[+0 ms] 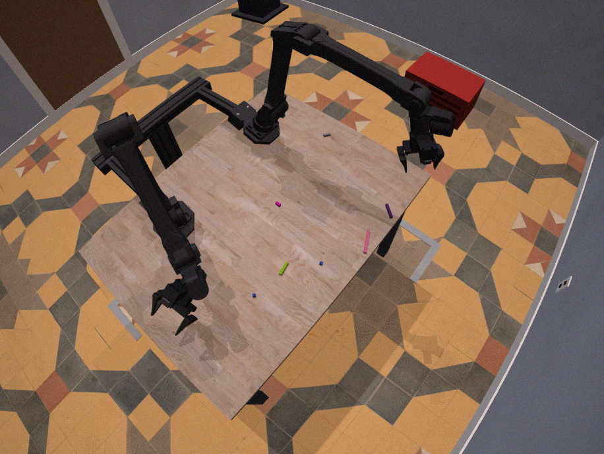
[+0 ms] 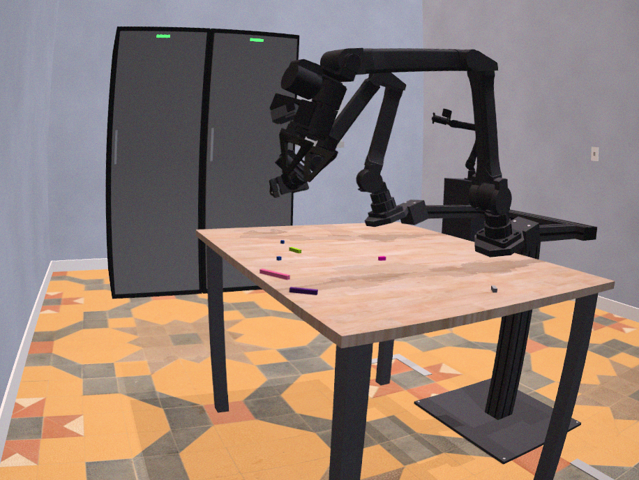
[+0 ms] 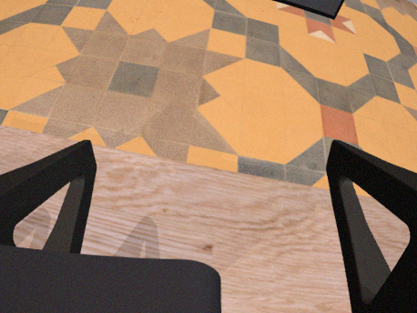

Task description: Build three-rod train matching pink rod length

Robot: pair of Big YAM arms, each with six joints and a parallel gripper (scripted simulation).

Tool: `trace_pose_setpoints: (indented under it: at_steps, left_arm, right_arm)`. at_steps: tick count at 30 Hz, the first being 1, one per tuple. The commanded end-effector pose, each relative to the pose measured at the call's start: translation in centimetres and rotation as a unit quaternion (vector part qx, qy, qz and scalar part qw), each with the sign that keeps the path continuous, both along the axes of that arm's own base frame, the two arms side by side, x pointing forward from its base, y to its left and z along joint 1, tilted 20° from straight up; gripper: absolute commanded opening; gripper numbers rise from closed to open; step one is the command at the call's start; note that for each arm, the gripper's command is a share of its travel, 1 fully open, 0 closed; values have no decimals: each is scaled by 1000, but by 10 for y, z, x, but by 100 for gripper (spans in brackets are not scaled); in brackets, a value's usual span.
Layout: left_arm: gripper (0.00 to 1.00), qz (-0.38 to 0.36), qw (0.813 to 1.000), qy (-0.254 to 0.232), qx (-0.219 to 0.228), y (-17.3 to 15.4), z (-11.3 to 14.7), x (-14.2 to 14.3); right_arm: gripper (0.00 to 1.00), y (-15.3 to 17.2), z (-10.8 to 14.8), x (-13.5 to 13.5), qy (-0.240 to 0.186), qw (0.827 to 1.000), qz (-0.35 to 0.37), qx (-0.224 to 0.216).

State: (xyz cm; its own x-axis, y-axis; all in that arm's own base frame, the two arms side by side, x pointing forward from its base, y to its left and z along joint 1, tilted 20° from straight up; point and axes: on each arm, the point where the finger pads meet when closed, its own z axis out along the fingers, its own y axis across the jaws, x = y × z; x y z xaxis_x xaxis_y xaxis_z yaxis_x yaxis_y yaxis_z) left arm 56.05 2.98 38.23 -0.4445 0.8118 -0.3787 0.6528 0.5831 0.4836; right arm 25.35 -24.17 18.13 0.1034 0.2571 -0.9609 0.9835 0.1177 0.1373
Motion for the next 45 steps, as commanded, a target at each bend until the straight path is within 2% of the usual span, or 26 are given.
trace_pose_setpoints:
  at_steps: [1, 6, 8, 11, 17, 23, 25, 32, 40, 42, 45]
  left_arm:
    - [100, 85, 995, -46, -23, 52, 23, -7]
    - [100, 187, 977, -95, -41, 130, 36, -21]
    - [100, 187, 977, -95, -41, 130, 36, -21]
    - [100, 250, 958, -128, -51, 178, 44, -37]
    - [100, 370, 905, -200, -66, 271, 63, -85]
    - [100, 475, 833, -276, -73, 353, 83, -153]
    - [100, 475, 833, -276, -73, 353, 83, -153]
    - [100, 569, 735, -362, -69, 423, 106, -247]
    - [100, 637, 624, -450, -54, 468, 129, -355]
    - [100, 637, 624, -450, -54, 468, 129, -355]
    - [100, 653, 586, -478, -47, 476, 137, -392]
  right_arm:
    - [100, -2, 11, 6, -13, 1000, 0, -5]
    - [100, -2, 11, 6, -13, 1000, 0, -5]
    - [100, -2, 11, 6, -13, 1000, 0, -5]
    - [100, -2, 11, 6, -13, 1000, 0, -5]
    - [100, -2, 11, 6, -13, 1000, 0, -5]
    - [100, -2, 11, 6, -13, 1000, 0, -5]
    - [100, -2, 11, 6, -13, 1000, 0, -5]
    - [100, -2, 11, 6, -13, 1000, 0, -5]
    - [100, -2, 11, 6, -13, 1000, 0, -5]
    - [100, -2, 11, 6, -13, 1000, 0, -5]
    - [100, -2, 11, 6, -13, 1000, 0, -5]
